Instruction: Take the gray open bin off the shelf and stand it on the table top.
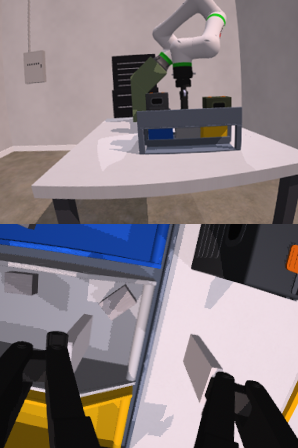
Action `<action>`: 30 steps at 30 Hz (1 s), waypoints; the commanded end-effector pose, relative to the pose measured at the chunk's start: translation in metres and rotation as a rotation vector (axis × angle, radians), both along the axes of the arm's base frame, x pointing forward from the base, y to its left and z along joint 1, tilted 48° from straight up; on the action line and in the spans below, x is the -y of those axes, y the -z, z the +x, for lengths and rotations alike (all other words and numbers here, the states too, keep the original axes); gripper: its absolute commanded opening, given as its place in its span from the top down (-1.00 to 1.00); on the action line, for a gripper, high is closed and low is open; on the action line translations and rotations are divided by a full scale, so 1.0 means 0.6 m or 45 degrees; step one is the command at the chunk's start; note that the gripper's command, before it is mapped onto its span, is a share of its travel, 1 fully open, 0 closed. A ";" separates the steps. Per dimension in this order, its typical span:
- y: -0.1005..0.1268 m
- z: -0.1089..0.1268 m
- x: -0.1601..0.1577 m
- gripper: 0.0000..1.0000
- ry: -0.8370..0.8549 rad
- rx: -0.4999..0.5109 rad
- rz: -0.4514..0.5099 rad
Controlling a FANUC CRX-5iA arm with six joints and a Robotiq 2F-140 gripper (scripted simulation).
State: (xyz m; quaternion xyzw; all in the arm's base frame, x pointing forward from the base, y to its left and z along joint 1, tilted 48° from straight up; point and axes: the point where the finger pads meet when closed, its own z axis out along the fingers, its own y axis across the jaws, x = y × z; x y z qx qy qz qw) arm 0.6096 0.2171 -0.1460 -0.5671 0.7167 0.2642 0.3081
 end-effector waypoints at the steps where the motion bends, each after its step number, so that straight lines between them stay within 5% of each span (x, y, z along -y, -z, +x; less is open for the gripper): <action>1: 0.002 0.001 -0.001 -0.15 0.000 0.000 0.000; 30: 0.015 0.004 -0.016 -0.15 0.000 0.000 0.000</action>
